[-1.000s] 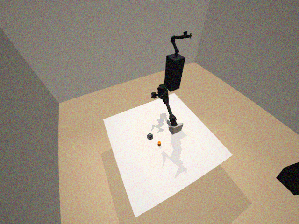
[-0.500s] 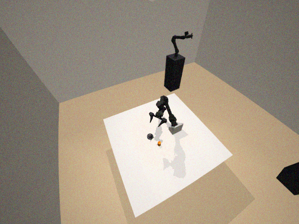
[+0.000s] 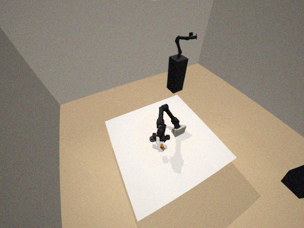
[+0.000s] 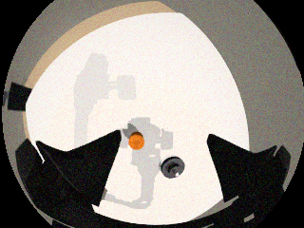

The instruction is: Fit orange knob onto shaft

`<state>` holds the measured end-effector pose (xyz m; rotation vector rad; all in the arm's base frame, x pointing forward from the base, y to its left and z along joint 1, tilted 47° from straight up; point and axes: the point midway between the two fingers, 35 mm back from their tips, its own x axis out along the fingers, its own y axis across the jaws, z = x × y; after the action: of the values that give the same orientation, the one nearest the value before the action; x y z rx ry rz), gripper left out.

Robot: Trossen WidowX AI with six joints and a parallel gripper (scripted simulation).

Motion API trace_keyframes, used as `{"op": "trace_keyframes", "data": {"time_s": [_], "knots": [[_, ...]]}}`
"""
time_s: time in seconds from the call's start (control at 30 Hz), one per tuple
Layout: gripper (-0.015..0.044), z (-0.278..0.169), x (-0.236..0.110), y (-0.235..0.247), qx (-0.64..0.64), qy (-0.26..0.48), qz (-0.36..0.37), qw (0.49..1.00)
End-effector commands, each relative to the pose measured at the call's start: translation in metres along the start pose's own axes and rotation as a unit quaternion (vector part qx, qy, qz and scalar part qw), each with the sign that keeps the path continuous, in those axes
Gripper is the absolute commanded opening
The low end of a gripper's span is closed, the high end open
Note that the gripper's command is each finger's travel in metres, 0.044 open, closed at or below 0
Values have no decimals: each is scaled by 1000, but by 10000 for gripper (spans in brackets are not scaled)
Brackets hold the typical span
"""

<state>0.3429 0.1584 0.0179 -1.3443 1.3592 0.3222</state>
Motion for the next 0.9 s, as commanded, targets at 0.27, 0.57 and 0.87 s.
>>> {"op": "trace_keyframes", "data": {"time_s": [0.27,0.57,0.87], "knots": [[440,-61,72,38,-124,184,97,970],[440,-78,103,43,-124,185,97,970],[440,-85,116,45,-124,185,96,970]]}}
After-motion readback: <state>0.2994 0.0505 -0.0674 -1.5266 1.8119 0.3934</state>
